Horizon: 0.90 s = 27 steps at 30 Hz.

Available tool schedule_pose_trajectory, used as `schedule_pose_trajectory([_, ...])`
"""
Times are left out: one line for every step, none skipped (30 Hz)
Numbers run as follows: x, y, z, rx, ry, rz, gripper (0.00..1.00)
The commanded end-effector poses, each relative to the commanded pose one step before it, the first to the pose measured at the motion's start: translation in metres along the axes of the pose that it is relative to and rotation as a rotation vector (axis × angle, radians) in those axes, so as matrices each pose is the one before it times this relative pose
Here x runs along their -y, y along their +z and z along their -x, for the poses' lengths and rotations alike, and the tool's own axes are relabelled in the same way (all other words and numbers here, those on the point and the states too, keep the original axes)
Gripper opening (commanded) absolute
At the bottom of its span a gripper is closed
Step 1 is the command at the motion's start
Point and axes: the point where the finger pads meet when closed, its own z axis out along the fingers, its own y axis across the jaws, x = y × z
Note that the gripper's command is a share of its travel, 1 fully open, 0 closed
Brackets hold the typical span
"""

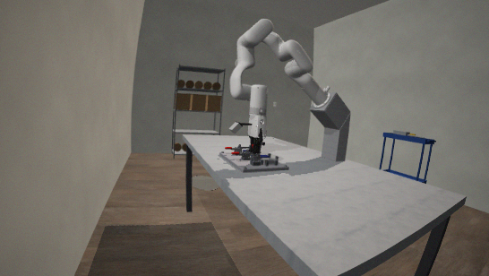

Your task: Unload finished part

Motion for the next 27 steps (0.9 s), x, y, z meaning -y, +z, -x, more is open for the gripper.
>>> schedule_pose_trajectory([0.0004, -0.00056, -0.00032, -0.00143, -0.00004, -0.00122, 0.0])
schedule_pose_trajectory([0.0, 0.00001, 0.0002, 0.0, 0.0, 0.0, 0.0])
schedule_pose_trajectory([0.0, 0.00001, 0.00024, 0.0, 0.0, 0.0, 0.0])
schedule_pose_trajectory([0.0, 0.00001, 0.00027, 0.0, 0.0, 0.0, 0.0])
schedule_pose_trajectory([0.0, 0.00001, 0.00029, 0.0, 0.0, 0.0, 0.0])
schedule_pose_trajectory([0.0, 0.00001, 0.00031, 0.0, 0.0, 0.0, 0.0])
schedule_pose_trajectory([0.0, 0.00001, 0.00032, 0.0, 0.0, 0.0, 0.0])
schedule_pose_trajectory([0.0, 0.00001, 0.00032, 0.0, 0.0, 0.0, 0.0])
schedule_pose_trajectory([0.0, 0.00001, 0.00031, 0.0, 0.0, 0.0, 0.0])
schedule_pose_trajectory([0.0, 0.00001, 0.00029, 0.0, 0.0, 0.0, 0.0])
schedule_pose_trajectory([0.0, 0.00001, 0.00027, 0.0, 0.0, 0.0, 0.0])
schedule_pose_trajectory([0.0, 0.00001, 0.00024, 0.0, 0.0, 0.0, 0.0])
schedule_pose_trajectory([0.0, 0.0, 0.0, 0.0, 0.0, 0.0, 0.0])
schedule_pose_trajectory([0.0, 0.0, 0.0, 0.0, 0.0, 0.0, 0.0])
schedule_pose_trajectory([0.0, 0.00001, 0.0002, 0.0, 0.0, 0.0, 0.0])
schedule_pose_trajectory([0.0, 0.00001, 0.00016, 0.0, 0.0, 0.0, 0.0])
schedule_pose_trajectory([0.0, 0.0, 0.00012, 0.0, 0.0, 0.0, 0.0])
schedule_pose_trajectory([0.0, 0.0, 0.00008, 0.0, 0.0, 0.0, 0.0])
schedule_pose_trajectory([0.0, 0.0, 0.00004, 0.0, 0.0, 0.0, 0.0])
schedule_pose_trajectory([0.0, 0.0, 0.00002, 0.0, 0.0, 0.0, 0.0])
schedule_pose_trajectory([0.0, 0.0, 0.0, 0.0, 0.0, 0.0, 0.0])
schedule_pose_trajectory([0.0, 0.0, 0.0, 0.0, 0.0, 0.0, 0.0])
schedule_pose_trajectory([0.0, 0.00001, 0.00001, 0.00001, 0.0, 0.00001, 0.0])
schedule_pose_trajectory([0.0, 0.00001, 0.0, 0.00001, 0.0, 0.00001, 0.0])
schedule_pose_trajectory([0.0, 0.00001, 0.0, 0.00001, 0.0, 0.00001, 0.0])
schedule_pose_trajectory([0.0, 0.00001, 0.0, 0.00001, 0.0, 0.00001, 0.0])
schedule_pose_trajectory([0.0, 0.00001, 0.0, 0.00001, 0.0, 0.00001, 0.0])
